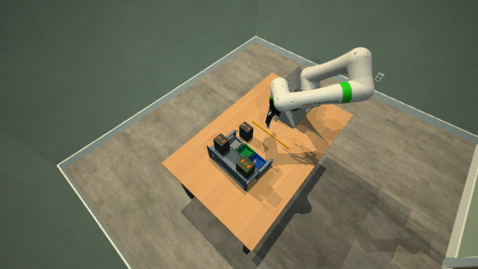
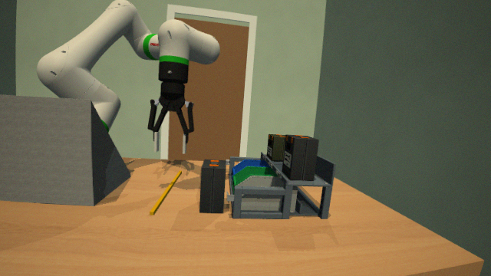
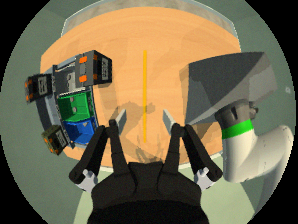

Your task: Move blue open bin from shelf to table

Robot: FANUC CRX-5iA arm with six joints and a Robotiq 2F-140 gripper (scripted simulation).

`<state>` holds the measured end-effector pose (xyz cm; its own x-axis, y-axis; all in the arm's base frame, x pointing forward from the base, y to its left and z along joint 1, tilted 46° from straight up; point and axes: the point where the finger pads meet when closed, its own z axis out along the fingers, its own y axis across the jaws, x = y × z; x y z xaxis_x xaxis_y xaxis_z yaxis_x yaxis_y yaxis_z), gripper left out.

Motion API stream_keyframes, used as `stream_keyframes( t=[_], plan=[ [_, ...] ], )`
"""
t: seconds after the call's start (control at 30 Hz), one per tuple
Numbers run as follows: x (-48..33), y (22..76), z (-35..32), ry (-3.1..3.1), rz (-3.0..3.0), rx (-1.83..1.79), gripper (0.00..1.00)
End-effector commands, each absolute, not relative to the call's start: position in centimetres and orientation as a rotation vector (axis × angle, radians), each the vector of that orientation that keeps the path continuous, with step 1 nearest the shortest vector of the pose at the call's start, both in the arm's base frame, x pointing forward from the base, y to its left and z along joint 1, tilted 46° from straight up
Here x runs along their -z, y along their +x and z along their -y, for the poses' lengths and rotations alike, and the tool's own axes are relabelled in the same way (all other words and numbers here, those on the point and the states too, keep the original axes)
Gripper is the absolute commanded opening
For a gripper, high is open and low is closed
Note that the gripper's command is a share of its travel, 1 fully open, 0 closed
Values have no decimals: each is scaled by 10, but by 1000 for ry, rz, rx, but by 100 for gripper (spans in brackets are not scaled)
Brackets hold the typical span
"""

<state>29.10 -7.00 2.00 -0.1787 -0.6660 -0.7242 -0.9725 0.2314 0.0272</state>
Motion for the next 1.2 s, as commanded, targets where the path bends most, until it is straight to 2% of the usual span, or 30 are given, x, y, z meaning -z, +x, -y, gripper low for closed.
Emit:
stream_keyframes(
  t=[0.0,0.47,0.63,1.03,1.17],
  plan=[
    [-19,291,69,-1500,-1922,-674,57],
    [-18,291,69,-1500,-1922,-674,57],
    [-33,339,64,-1500,-1922,-674,57],
    [-33,339,64,-1500,-1922,-674,57],
    [-45,377,60,-1500,-1922,-674,57]
  ],
)
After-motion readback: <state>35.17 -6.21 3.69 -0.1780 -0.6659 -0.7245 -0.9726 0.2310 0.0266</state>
